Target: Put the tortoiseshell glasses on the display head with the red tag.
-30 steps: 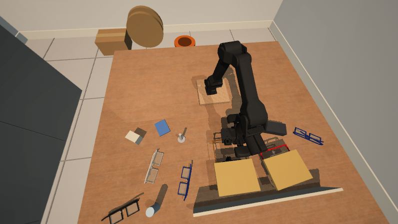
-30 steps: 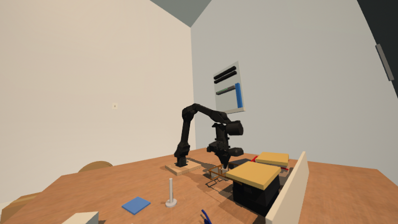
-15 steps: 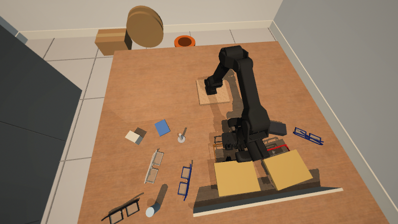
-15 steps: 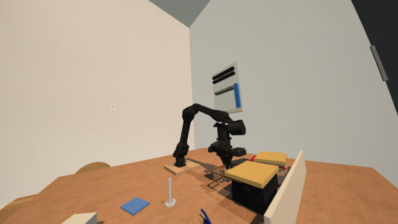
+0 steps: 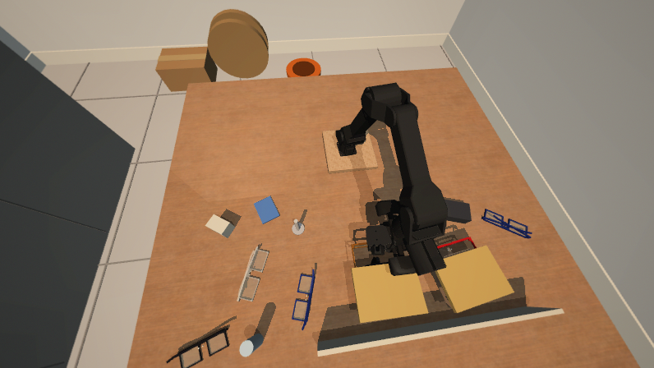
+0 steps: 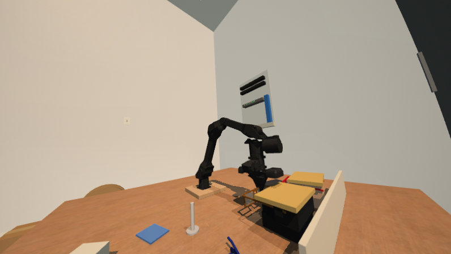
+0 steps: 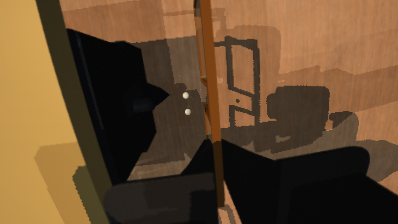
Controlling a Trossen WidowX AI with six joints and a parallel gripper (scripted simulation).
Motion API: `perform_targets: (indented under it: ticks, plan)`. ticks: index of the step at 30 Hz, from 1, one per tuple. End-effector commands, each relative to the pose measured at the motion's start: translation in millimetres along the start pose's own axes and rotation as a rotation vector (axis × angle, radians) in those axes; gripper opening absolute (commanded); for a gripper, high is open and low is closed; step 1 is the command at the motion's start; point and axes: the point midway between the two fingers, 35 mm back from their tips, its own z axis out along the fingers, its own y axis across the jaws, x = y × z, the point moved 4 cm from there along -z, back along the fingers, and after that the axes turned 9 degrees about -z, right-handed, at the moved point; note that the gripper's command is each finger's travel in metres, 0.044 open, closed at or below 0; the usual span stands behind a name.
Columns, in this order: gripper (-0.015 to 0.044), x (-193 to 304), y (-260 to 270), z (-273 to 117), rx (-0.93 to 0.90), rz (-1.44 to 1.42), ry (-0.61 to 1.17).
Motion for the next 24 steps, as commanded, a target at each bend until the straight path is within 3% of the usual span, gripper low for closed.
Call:
perform_targets:
  ticks: [1,24]
  plan:
    - [0.0000,-1,6,-2,-0.008,-0.005,-0.002]
    - [0.0000,-4,26,-1,-0.010,-0.005,-0.003]
